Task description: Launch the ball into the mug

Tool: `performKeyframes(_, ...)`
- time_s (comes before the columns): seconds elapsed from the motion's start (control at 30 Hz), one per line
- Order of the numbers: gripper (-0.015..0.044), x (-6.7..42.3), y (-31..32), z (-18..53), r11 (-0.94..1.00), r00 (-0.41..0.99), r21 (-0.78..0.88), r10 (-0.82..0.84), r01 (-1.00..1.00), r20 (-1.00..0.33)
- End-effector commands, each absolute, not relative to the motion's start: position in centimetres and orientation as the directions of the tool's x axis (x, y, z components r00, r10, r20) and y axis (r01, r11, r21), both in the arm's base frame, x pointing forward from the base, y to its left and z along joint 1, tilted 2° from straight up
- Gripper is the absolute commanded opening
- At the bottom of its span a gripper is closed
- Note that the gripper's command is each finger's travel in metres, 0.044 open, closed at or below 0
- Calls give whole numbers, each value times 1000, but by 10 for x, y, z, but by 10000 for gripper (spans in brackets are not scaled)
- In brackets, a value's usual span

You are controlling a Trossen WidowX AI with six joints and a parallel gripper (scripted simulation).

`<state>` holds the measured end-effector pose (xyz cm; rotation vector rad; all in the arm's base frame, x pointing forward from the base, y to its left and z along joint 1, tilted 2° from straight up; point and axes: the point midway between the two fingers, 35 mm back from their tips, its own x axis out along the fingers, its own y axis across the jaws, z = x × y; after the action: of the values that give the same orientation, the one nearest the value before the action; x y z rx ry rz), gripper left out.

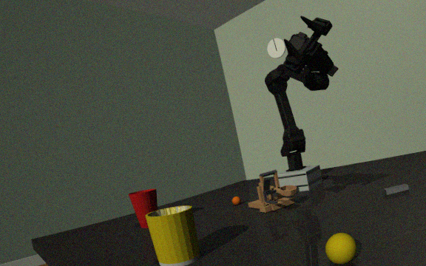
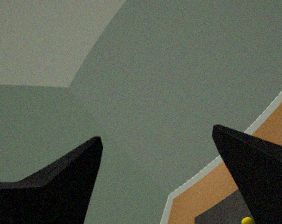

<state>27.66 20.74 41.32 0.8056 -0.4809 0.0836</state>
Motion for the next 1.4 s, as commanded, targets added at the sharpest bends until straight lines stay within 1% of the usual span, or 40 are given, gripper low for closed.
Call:
performKeyframes(0.0,426,277,207,413,696,890,672,-107,-252,444)
performKeyframes(0.03,440,279,208,412,698,891,671,-104,-251,442)
performKeyframes(0.3,440,304,210,401,720,913,651,-60,-241,404)
performKeyframes(0.57,440,330,209,383,733,941,645,-20,-217,339)
performKeyframes(1.0,440,368,182,344,750,981,653,-30,-104,191)
performKeyframes(1.37,440,394,157,309,746,999,666,-40,6,37)
